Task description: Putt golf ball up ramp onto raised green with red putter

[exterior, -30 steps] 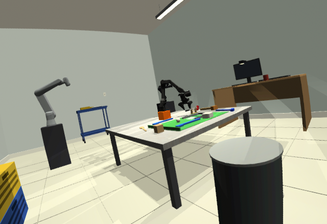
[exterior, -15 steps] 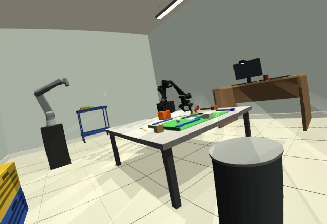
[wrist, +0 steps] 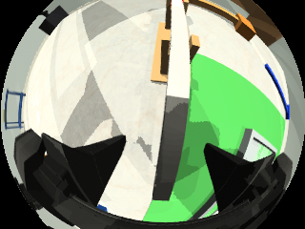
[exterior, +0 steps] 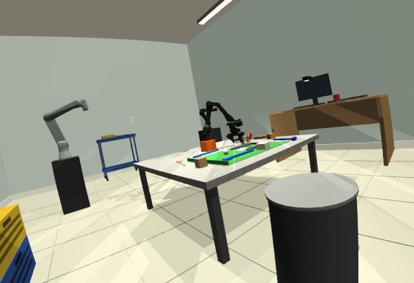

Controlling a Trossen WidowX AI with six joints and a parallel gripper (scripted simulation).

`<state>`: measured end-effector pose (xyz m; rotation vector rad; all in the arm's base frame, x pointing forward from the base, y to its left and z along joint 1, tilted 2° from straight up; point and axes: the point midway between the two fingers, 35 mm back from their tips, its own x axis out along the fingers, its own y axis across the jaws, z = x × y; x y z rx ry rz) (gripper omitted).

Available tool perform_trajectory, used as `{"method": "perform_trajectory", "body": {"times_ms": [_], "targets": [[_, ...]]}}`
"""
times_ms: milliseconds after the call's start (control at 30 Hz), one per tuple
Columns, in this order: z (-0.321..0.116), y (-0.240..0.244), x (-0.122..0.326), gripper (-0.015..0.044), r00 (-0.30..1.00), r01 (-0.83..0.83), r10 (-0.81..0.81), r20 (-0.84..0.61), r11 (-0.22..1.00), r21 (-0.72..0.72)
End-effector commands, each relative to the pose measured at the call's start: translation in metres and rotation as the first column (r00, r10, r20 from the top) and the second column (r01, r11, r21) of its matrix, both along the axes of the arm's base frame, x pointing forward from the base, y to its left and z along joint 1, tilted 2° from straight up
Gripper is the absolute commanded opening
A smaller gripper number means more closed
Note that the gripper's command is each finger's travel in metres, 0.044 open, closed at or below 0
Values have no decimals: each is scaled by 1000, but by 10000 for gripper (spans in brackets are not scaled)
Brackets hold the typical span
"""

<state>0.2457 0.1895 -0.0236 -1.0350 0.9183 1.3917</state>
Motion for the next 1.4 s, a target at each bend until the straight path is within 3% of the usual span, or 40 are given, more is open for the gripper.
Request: {"method": "perform_trajectory", "body": {"times_ms": [0, 367, 667, 1133, 1367], "targets": [[0, 0, 0, 335, 1000, 0, 0, 1, 1000, 0], [0, 0, 0, 46, 1000, 0, 0, 1, 1000, 0], [7, 0, 1, 0, 1000, 0, 0, 1, 1000, 0], [100, -5, -1, 0, 1000, 0, 0, 1, 1000, 0], [92, -22, 11, 0, 996, 85, -85, 5, 996, -14]]}}
